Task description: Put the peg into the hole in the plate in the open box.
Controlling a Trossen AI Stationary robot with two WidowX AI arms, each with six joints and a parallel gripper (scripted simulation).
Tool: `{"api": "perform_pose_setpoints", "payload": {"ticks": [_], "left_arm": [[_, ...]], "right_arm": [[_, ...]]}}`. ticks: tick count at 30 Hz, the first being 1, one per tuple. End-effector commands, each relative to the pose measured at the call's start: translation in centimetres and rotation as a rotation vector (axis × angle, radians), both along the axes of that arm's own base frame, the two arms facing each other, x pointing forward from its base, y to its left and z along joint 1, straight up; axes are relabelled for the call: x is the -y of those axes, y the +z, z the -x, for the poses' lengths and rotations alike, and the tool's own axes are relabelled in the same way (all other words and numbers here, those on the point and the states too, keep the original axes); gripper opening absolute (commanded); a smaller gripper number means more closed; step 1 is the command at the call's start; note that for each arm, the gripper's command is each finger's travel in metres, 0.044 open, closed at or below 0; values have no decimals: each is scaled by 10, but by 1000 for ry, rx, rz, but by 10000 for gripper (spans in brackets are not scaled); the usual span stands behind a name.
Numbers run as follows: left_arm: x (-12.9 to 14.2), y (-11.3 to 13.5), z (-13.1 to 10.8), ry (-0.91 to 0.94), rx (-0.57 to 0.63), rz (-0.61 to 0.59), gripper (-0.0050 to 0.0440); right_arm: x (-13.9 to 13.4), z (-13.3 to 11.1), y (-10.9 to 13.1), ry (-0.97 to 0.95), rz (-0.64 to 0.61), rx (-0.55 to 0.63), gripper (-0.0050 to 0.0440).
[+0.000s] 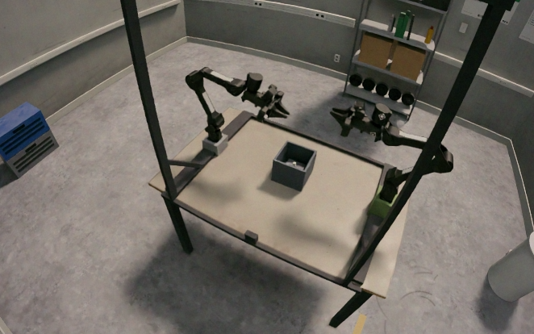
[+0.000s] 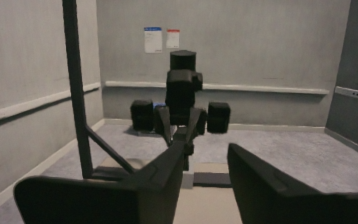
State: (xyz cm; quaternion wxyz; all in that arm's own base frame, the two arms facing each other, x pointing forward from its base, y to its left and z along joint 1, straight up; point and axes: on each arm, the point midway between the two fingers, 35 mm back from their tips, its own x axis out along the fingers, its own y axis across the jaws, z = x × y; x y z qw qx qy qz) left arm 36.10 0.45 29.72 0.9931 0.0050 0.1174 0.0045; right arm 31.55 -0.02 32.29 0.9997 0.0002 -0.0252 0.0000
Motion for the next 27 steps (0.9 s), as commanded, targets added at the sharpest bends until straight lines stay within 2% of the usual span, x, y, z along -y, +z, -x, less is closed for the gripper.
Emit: {"api": "perform_pose_setpoints", "payload": {"ticks": [1,5,10,13,17,27], "left_arm": [[3,21,25,0,166,6,117],[4,34,43,-3,283,11,117],[5,37,51,-5,325,13,117],[4,41,50,-5,333,11,117],[6,29,49,-16,298,14,117],[6,33,49,-15,308,13,117]], "right_arm": [[0,0,14,-2,4,29,126],[-1,0,14,-1,4,30,126],[-1,1,14,-1,4,31,126],[-1,1,14,1,4,31,126],[-1,1,14,1,4,31,126],[-1,1,14,1,4,31,126]]}}
